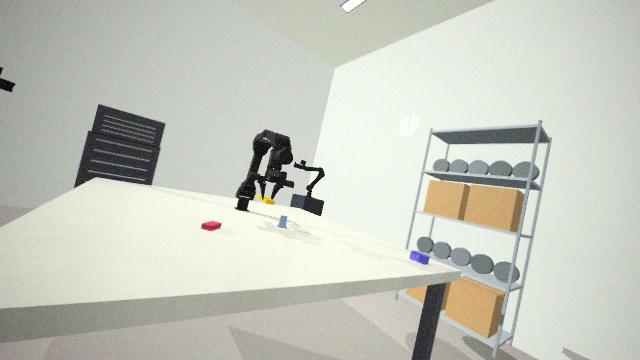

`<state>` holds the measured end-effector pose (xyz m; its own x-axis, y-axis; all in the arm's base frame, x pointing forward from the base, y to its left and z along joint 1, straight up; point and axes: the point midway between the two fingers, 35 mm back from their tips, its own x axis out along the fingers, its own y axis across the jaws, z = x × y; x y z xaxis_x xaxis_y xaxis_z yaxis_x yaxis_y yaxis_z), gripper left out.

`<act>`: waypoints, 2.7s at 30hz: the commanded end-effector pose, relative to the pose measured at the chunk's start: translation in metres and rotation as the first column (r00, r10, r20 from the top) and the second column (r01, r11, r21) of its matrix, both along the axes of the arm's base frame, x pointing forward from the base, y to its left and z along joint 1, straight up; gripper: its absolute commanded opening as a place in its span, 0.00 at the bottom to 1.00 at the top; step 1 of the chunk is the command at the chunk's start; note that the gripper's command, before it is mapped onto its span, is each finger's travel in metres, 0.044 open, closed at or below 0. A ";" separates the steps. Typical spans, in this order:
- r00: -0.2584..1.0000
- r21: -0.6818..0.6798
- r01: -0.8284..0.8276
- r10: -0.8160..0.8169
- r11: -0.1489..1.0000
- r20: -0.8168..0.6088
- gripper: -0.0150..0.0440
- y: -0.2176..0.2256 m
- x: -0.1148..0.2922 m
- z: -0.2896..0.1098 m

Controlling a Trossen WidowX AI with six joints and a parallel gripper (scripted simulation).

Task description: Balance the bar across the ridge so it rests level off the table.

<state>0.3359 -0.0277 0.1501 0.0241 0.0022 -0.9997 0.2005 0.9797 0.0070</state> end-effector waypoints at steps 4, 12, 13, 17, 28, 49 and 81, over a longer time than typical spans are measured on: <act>0.999 -0.001 0.051 -0.051 0.999 0.004 0.25 0.025 0.007 0.002; 0.994 0.003 0.110 -0.110 0.994 0.004 0.25 0.055 0.012 0.002; 0.993 0.004 0.117 -0.117 0.993 0.004 0.25 0.058 0.012 0.002; 0.989 0.006 0.147 -0.147 0.989 0.004 0.25 0.073 0.013 0.002; 0.981 0.009 0.193 -0.193 0.981 0.003 0.25 0.096 0.013 -0.001; 0.981 0.009 0.193 -0.193 0.981 0.003 0.25 0.096 0.014 -0.034; 0.981 0.009 0.194 -0.194 0.981 0.003 0.25 0.096 0.013 -0.042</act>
